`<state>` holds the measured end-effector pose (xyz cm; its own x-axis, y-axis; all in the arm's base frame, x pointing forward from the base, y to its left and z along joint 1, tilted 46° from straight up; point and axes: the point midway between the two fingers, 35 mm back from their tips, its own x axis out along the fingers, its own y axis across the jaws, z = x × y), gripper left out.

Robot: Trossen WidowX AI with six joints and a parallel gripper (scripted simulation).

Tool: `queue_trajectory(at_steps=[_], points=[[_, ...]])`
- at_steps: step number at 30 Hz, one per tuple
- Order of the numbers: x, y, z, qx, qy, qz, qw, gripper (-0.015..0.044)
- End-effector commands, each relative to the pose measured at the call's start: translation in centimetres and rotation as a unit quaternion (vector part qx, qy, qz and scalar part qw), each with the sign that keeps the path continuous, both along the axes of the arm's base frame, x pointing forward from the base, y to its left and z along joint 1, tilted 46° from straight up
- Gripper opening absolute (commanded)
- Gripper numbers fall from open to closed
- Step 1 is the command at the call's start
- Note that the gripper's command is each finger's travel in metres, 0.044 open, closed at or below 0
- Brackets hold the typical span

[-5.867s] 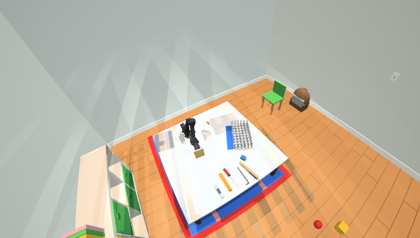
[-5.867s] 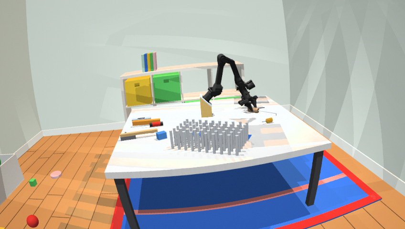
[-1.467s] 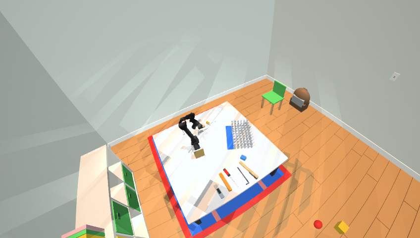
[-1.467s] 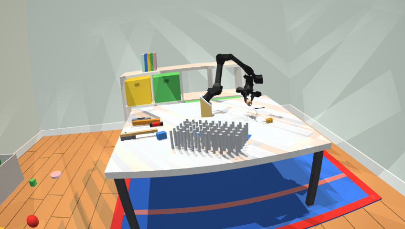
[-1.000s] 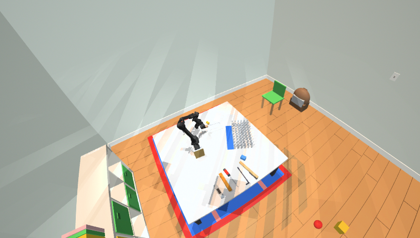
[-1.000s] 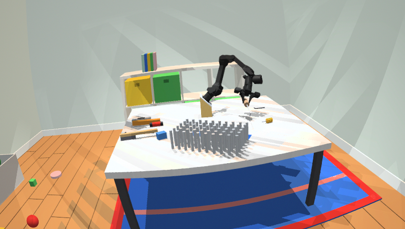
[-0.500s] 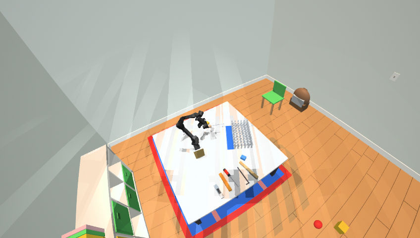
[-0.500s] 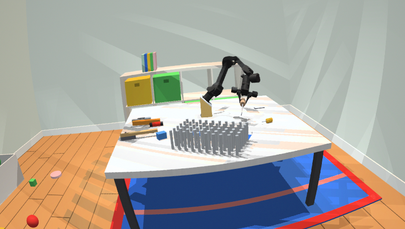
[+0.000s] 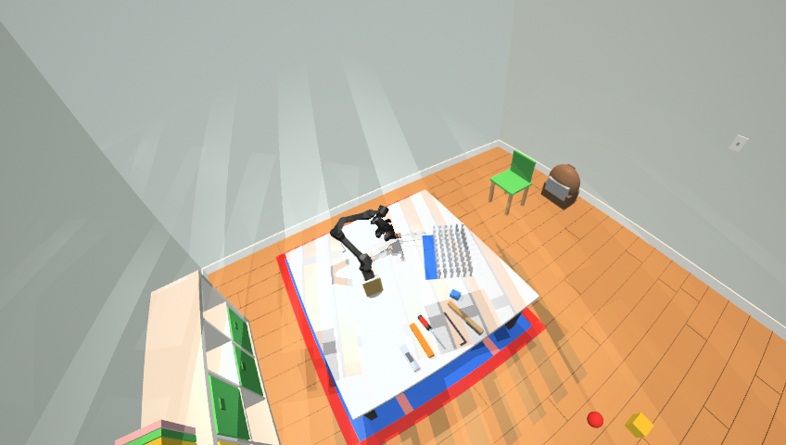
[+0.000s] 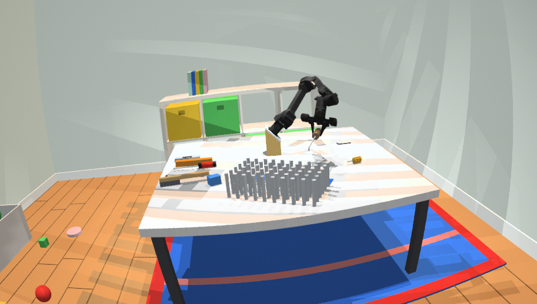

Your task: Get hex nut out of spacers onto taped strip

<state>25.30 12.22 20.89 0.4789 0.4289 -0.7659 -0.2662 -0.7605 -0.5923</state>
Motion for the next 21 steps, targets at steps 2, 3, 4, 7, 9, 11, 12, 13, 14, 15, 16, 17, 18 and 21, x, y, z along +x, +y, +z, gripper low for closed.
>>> queue_trajectory(at_steps=[2,3,4,7,9,11,12,13,14,15,16,17,18,21], points=[[1.2,-1.5,0.1,0.016,0.002,-0.02,1.0,0.0],[1.4,-1.8,0.1,0.02,0.004,-0.024,1.0,0.0],[1.6,-2.1,0.1,0.023,0.005,-0.028,0.999,0.0],[2.1,-3.0,0.0,0.033,0.009,-0.04,0.999,0.0],[2.4,-3.7,-0.1,0.04,0.011,-0.048,0.998,0.0],[2.8,-4.3,-0.1,0.048,0.013,-0.056,0.997,0.0],[2.9,-4.7,-0.1,0.051,0.013,-0.06,0.997,0.0],[3.0,-4.9,-0.1,0.054,0.014,-0.063,0.996,0.0],[3.1,-5.1,-0.1,0.056,0.014,-0.065,0.996,0.0],[3.1,-5.2,-0.1,0.057,0.014,-0.066,0.996,0.0],[3.1,-5.2,-0.1,0.057,0.014,-0.066,0.996,0.0],[3.2,-5.1,-0.2,0.057,0.014,-0.066,0.996,0.0],[3.2,-5.0,-0.3,0.056,0.015,-0.066,0.996,0.0],[3.5,-4.3,-1.1,0.055,0.016,-0.065,0.996,0.0]])
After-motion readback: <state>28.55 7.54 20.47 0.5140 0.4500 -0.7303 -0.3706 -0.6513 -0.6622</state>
